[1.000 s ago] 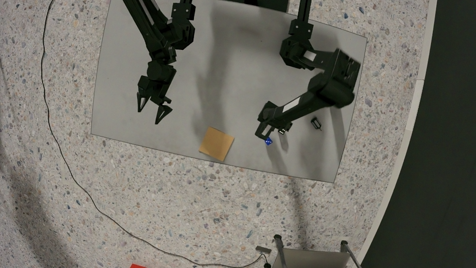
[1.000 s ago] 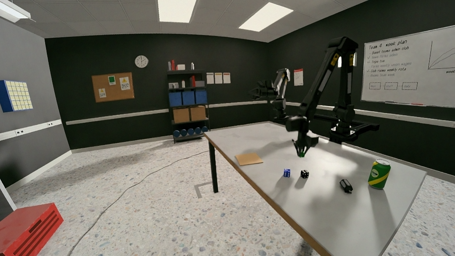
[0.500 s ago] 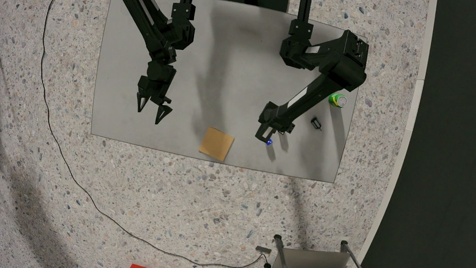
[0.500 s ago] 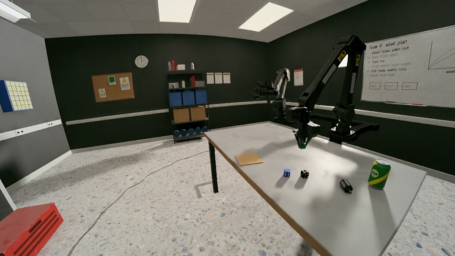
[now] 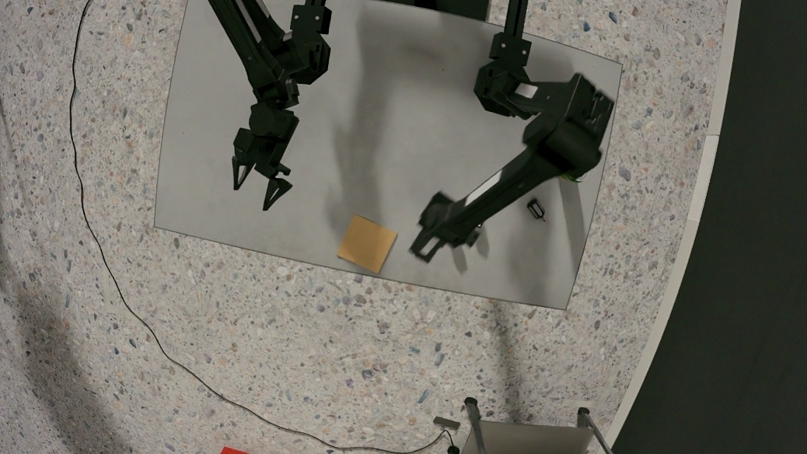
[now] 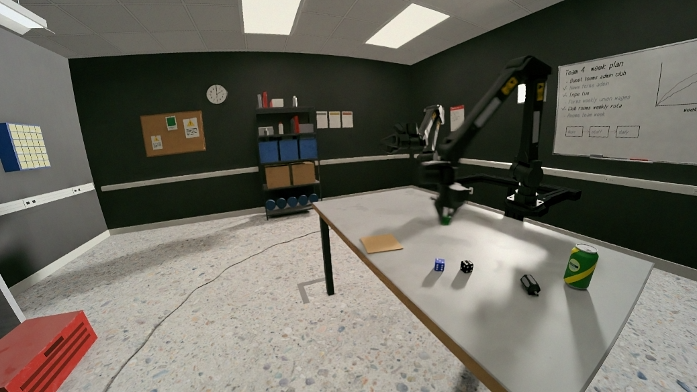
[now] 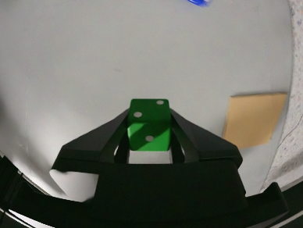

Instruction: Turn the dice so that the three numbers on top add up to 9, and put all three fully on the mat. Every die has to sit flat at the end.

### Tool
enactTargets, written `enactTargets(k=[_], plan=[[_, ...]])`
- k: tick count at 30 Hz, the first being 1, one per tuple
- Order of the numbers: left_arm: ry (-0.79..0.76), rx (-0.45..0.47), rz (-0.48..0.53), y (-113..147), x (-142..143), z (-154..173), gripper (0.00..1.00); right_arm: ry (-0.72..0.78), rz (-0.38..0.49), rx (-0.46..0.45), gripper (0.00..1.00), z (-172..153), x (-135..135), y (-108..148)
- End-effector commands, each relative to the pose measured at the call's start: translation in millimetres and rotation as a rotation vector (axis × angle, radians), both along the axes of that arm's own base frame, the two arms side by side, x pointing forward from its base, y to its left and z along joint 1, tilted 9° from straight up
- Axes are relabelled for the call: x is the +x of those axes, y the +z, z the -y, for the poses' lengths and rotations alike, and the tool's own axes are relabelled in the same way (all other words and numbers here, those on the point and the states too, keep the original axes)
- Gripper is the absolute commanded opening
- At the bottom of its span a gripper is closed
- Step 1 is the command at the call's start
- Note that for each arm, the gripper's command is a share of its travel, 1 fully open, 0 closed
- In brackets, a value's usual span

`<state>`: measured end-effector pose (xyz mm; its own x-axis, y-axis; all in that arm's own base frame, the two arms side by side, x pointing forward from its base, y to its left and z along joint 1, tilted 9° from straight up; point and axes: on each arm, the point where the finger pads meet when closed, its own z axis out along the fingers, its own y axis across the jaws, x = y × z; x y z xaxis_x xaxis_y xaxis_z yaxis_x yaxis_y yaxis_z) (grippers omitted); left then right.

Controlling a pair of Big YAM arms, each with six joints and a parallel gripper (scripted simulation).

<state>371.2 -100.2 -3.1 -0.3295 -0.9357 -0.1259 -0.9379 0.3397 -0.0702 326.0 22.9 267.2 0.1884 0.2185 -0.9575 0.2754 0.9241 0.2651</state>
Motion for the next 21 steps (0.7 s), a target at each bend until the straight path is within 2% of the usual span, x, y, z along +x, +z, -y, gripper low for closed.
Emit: enactTargets(k=[1, 5, 9, 11, 12, 13, 16, 21], plan=[[-0.048, -0.004, 0.023, 9.4, 66.2, 60.6, 0.26, 0.0, 0.007, 0.003, 1.0, -0.4, 0.7, 3.4], [-0.095, 0.0, 0.021, 7.8, 113.1, 120.3, 0.26, 0.0, 0.007, 0.003, 1.0, -0.4, 0.7, 3.4], [-0.12, 0.001, 0.019, 4.5, 133.0, 153.5, 0.26, 0.0, 0.007, 0.003, 1.0, -0.4, 0.7, 3.4], [-0.12, 0.001, 0.019, 4.5, 133.0, 153.5, 0.26, 0.0, 0.007, 0.003, 1.0, -0.4, 0.7, 3.4], [-0.096, 0.009, 0.004, -1.1, 133.4, 138.9, 0.26, 0.0, 0.007, 0.003, 1.0, -0.4, 0.7, 3.4], [-0.097, -0.009, 0.042, 21.4, 138.9, 142.5, 0.26, 0.0, 0.007, 0.003, 1.0, -0.4, 0.7, 3.4], [-0.097, -0.014, 0.051, 25.1, 143.1, 144.9, 0.26, 0.0, 0.007, 0.003, 1.0, -0.4, 0.7, 3.4], [-0.1, 0.001, 0.02, 5.6, 136.2, 142.4, 0.26, 0.0, 0.007, 0.003, 1.0, -0.4, 0.7, 3.4]])
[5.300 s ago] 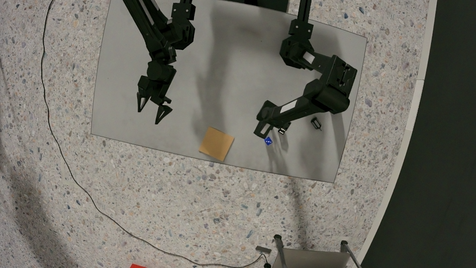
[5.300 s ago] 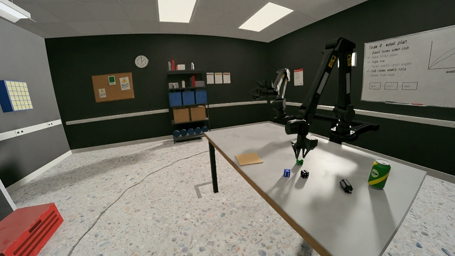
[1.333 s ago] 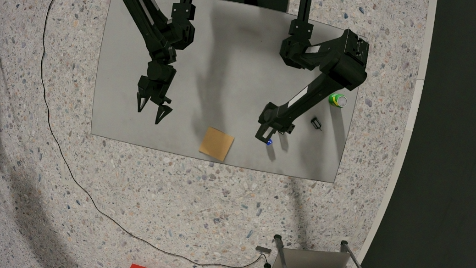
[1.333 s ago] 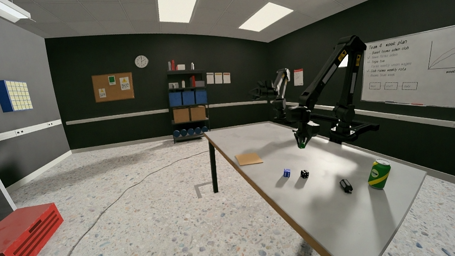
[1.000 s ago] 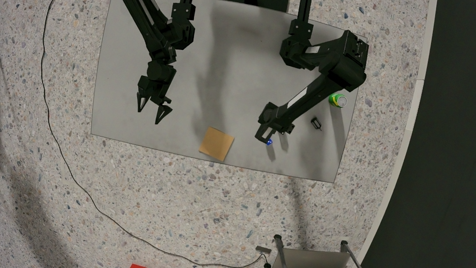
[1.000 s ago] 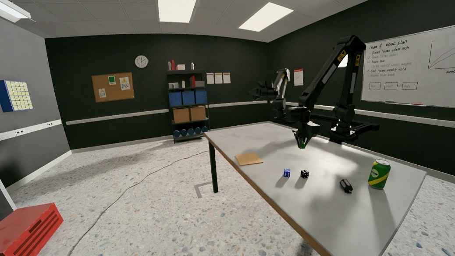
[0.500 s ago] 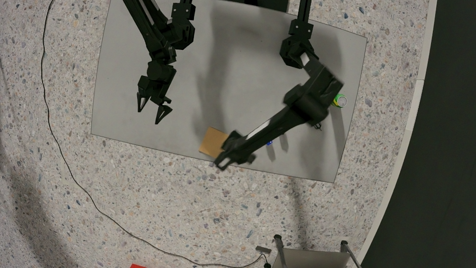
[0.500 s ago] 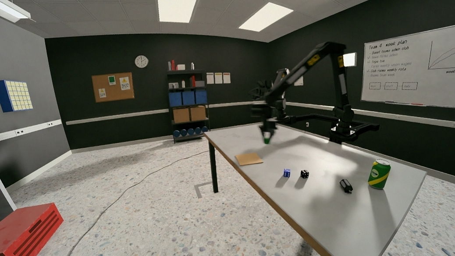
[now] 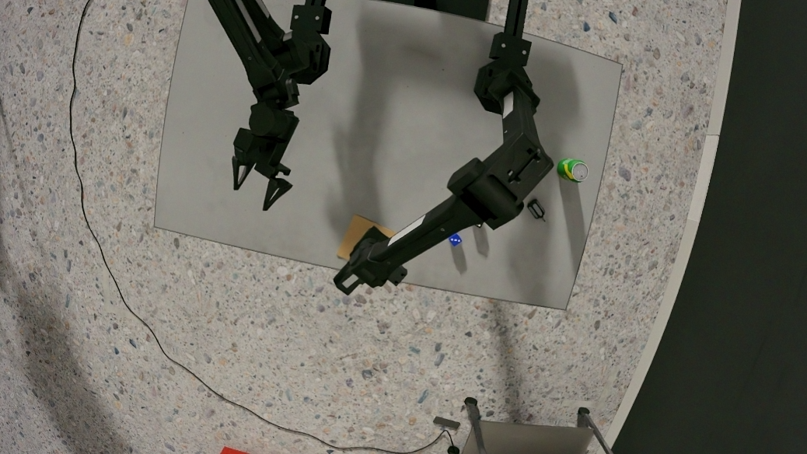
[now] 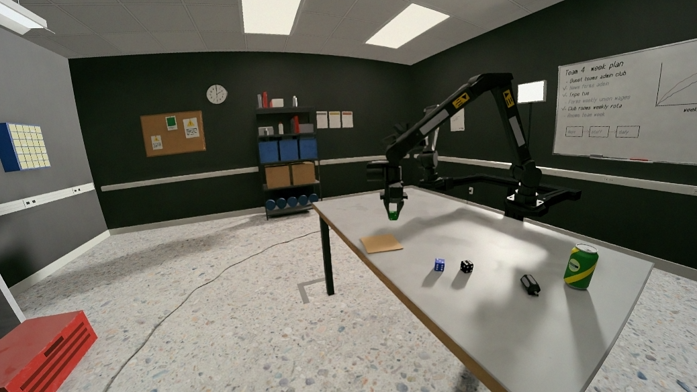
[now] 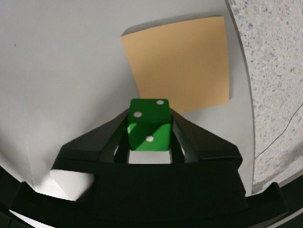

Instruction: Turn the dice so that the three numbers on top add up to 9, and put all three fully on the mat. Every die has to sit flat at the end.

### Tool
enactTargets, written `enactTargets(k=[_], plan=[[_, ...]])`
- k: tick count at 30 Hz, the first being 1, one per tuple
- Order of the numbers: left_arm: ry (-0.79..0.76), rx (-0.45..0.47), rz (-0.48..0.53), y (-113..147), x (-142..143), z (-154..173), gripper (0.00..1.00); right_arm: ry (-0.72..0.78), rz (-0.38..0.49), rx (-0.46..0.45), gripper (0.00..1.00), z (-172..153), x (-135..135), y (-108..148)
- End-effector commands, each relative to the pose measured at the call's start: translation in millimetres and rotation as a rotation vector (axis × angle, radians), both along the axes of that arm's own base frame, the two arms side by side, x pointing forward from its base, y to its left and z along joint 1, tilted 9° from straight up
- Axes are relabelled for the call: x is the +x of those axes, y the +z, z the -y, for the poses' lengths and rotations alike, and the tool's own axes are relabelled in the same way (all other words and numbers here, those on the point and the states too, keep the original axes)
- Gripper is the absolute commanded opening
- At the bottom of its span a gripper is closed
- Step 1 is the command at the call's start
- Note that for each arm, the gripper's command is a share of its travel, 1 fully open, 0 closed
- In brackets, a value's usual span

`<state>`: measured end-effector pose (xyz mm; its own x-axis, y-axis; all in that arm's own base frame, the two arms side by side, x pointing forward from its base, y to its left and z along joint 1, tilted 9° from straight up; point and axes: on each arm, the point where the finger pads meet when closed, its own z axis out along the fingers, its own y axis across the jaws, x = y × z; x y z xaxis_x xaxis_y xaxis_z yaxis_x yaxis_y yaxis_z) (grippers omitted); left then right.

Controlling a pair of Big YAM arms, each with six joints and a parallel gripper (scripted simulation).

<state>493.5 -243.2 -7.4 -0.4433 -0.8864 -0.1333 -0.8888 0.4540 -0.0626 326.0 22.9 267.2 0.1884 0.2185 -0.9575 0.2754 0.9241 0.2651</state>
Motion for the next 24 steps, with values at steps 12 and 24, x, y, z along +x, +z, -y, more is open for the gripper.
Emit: enactTargets(k=[12, 24], plan=[[0.017, 0.001, 0.002, -14.2, 7.1, -6.4, 0.26, 0.0, 0.007, 0.003, 1.0, -0.4, 0.7, 3.4], [0.005, 0.001, 0.002, -55.3, 13.3, -9.7, 0.26, 0.0, 0.007, 0.003, 1.0, -0.4, 0.7, 3.4]])
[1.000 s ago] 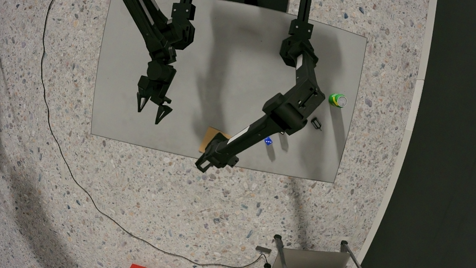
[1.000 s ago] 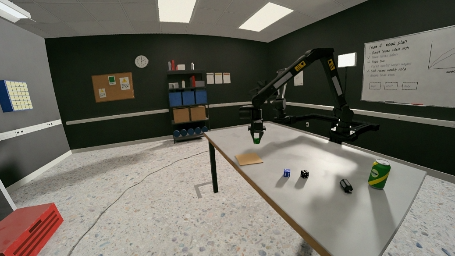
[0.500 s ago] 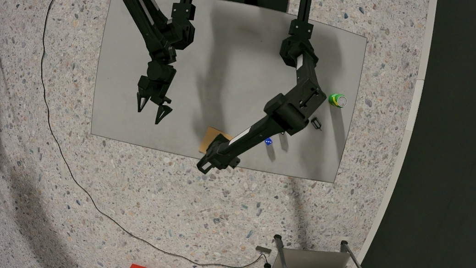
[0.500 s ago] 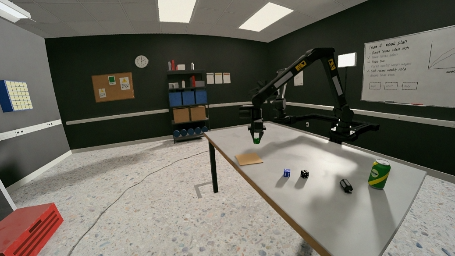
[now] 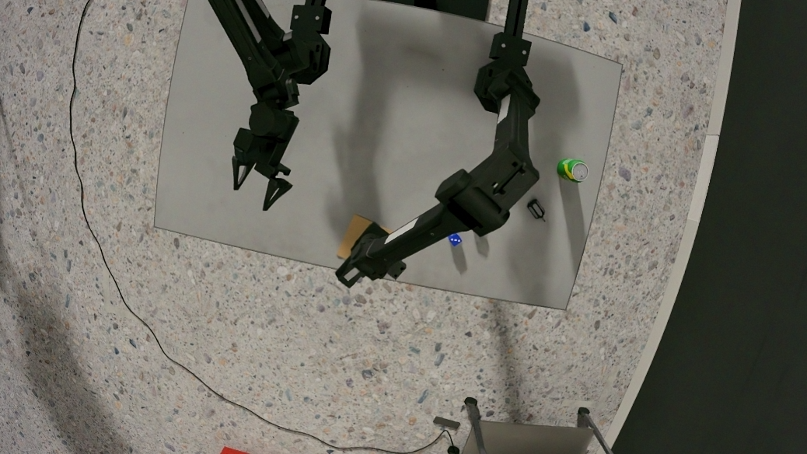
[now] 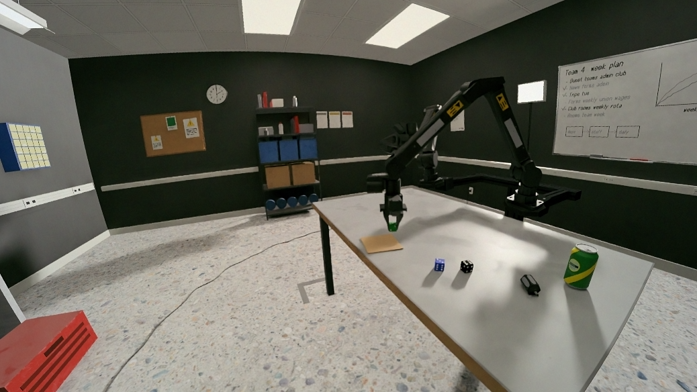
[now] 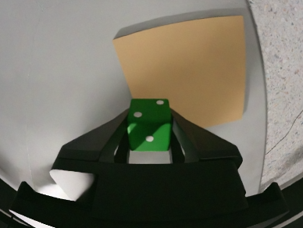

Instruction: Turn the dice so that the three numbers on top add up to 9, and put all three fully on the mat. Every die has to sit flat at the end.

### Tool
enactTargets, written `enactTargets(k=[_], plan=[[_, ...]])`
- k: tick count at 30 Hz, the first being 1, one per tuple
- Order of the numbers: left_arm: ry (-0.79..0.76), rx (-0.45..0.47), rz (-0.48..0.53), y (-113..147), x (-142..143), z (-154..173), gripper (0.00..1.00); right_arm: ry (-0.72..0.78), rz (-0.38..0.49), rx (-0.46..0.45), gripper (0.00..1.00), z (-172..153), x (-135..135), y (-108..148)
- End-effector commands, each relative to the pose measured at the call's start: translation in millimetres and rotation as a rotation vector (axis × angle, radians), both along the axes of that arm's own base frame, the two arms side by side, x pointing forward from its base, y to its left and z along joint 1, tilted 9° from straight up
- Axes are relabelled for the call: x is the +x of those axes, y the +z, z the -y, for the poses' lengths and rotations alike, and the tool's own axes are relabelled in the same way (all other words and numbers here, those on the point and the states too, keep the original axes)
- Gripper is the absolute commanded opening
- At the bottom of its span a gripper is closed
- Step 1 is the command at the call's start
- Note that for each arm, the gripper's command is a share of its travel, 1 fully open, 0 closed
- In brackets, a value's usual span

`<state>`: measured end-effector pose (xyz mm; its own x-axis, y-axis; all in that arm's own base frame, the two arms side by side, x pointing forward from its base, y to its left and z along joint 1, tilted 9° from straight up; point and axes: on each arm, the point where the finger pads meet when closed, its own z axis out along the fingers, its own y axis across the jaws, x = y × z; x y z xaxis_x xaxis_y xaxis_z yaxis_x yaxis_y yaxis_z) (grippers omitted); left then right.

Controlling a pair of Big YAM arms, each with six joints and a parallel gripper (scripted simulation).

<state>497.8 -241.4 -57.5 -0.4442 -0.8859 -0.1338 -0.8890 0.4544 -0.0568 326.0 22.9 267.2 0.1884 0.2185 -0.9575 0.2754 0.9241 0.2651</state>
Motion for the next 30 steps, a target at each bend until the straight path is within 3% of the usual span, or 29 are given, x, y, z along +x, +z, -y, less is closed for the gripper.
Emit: enactTargets(k=[1, 11, 13, 15, 19, 30], plan=[[0.005, -0.013, 0.029, -2.4, 20.7, -2.7, 0.26, 0.0, 0.007, 0.003, 1.0, -0.4, 0.7, 3.4], [0.005, -0.016, 0.035, -36.7, 28.8, -4.3, 0.26, 0.0, 0.007, 0.003, 1.0, -0.4, 0.7, 3.4], [0.005, -0.02, 0.043, -35.7, 32.0, -3.1, 0.26, 0.0, 0.007, 0.003, 1.0, -0.4, 0.7, 3.4], [0.006, -0.036, 0.073, -18.6, 39.4, 0.3, 0.26, 0.0, 0.007, 0.003, 1.0, -0.4, 0.7, 3.4], [0.008, -0.016, 0.035, -31.7, 24.7, -7.0, 0.26, 0.0, 0.007, 0.003, 1.0, -0.4, 0.7, 3.4], [0.008, -0.016, 0.033, -32.4, 24.4, -7.2, 0.26, 0.0, 0.007, 0.003, 1.0, -0.4, 0.7, 3.4]])
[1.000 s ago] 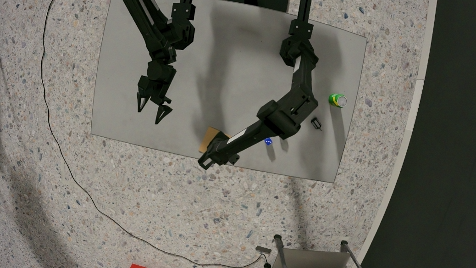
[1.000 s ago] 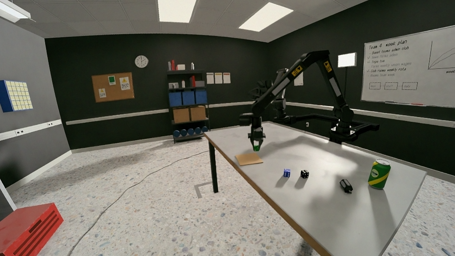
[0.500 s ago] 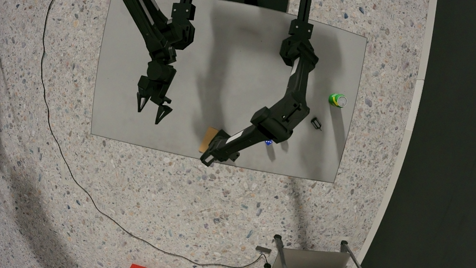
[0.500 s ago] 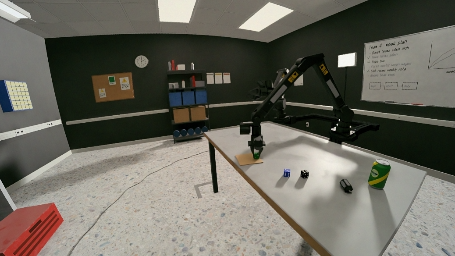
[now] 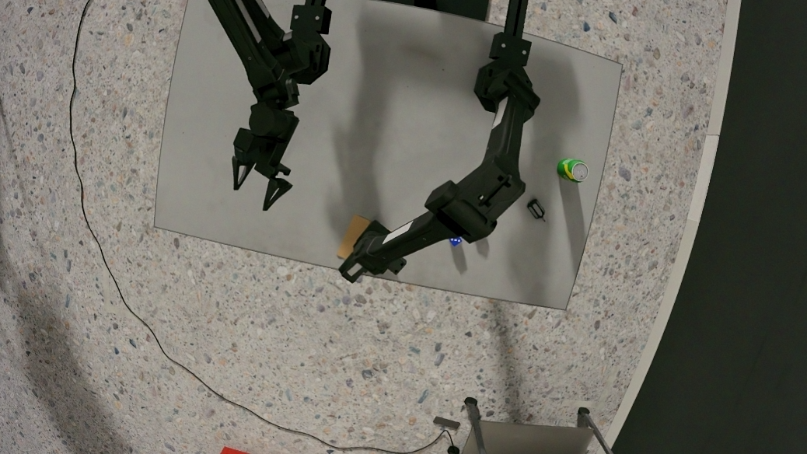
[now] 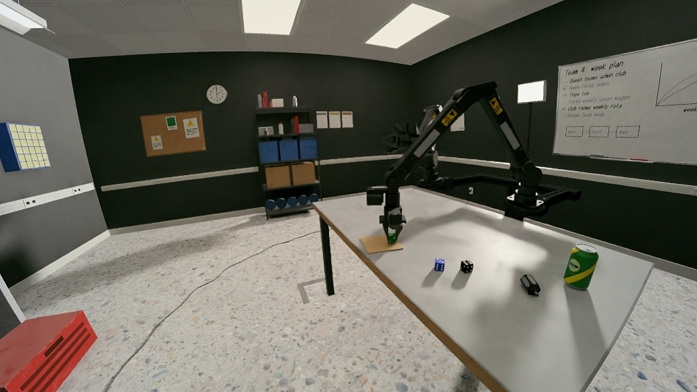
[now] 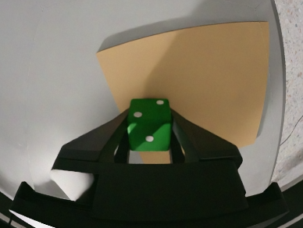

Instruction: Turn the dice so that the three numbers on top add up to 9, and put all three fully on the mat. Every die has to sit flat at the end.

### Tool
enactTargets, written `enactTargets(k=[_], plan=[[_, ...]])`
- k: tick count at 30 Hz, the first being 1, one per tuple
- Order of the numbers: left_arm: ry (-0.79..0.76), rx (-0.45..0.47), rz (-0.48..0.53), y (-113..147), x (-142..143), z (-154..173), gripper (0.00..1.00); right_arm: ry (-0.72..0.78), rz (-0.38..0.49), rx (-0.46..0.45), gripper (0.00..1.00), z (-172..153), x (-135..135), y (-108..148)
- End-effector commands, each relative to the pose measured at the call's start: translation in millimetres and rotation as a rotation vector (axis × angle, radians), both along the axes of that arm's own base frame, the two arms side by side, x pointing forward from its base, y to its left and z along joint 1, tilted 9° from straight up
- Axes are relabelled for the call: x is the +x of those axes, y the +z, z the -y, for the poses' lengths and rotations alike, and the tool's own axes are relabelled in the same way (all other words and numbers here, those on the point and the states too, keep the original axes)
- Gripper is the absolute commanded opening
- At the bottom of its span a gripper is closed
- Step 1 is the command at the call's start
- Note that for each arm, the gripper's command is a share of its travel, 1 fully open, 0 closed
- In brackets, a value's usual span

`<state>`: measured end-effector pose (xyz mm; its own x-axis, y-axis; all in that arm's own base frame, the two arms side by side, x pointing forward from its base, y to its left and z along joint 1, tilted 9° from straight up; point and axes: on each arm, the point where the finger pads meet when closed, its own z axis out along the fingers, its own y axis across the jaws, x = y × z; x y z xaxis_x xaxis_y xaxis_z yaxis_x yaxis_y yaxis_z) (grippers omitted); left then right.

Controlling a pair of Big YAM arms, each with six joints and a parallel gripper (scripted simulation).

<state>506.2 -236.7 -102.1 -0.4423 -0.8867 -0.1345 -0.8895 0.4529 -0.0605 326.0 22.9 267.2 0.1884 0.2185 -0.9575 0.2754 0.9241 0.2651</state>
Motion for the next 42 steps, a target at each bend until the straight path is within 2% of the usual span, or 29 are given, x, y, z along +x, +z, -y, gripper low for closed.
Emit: enactTargets(k=[1, 32, 42], plan=[[0.007, -0.015, 0.03, 12.2, 16.0, -2.5, 0.26, 0.0, 0.007, 0.003, 1.0, -0.4, 0.7, 3.4], [0.03, -0.019, 0.033, 13.1, 16.3, -3.4, 0.26, 0.0, 0.007, 0.003, 1.0, -0.4, 0.7, 3.4], [0.029, -0.012, 0.021, 0.5, 14.2, -4.7, 0.26, 0.0, 0.007, 0.003, 1.0, -0.4, 0.7, 3.4]])
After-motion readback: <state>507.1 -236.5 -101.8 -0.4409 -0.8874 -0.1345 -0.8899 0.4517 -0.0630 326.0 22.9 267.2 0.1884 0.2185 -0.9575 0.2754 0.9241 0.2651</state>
